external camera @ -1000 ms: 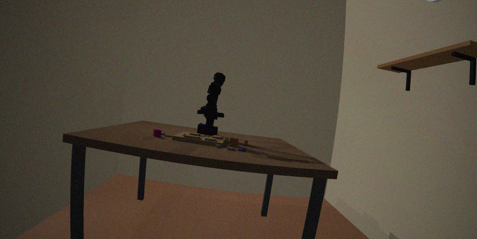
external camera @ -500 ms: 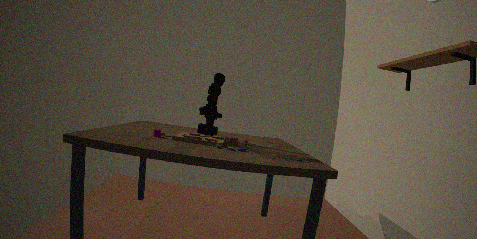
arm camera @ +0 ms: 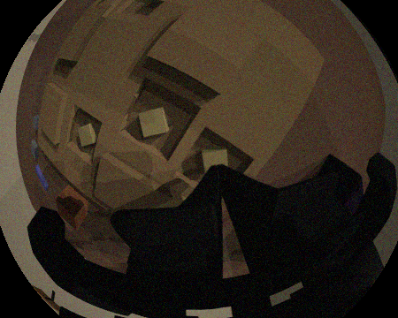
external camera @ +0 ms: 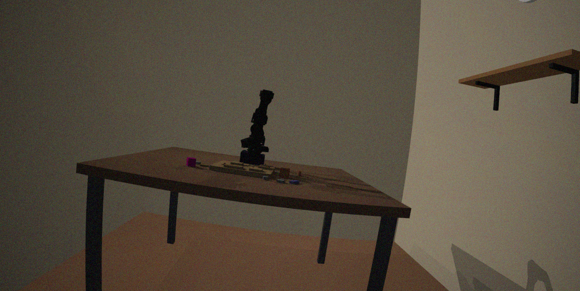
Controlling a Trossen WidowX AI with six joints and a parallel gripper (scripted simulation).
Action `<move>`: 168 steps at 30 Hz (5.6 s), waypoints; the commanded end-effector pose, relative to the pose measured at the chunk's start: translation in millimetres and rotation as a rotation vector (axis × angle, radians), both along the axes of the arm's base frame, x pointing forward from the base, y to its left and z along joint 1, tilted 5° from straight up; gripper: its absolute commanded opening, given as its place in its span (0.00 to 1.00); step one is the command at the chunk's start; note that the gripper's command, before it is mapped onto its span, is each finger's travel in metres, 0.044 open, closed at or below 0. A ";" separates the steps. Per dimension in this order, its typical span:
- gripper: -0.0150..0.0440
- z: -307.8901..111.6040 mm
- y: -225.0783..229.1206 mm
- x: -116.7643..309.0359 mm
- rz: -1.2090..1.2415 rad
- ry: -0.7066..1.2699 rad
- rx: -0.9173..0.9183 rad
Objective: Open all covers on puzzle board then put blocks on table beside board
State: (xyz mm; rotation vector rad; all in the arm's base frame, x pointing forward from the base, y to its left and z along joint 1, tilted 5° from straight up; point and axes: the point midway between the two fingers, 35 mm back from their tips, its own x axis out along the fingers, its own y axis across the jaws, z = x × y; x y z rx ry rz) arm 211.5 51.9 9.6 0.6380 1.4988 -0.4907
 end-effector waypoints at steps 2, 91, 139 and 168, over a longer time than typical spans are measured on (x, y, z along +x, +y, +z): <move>0.25 -5.6 0.4 -1.3 -0.003 0.005 0.002; 0.50 42.8 -0.5 -3.2 1.560 -0.135 -0.041; 0.50 11.2 2.8 -2.2 1.560 -0.135 -0.040; 0.50 -10.2 4.7 -1.9 1.560 -0.135 -0.040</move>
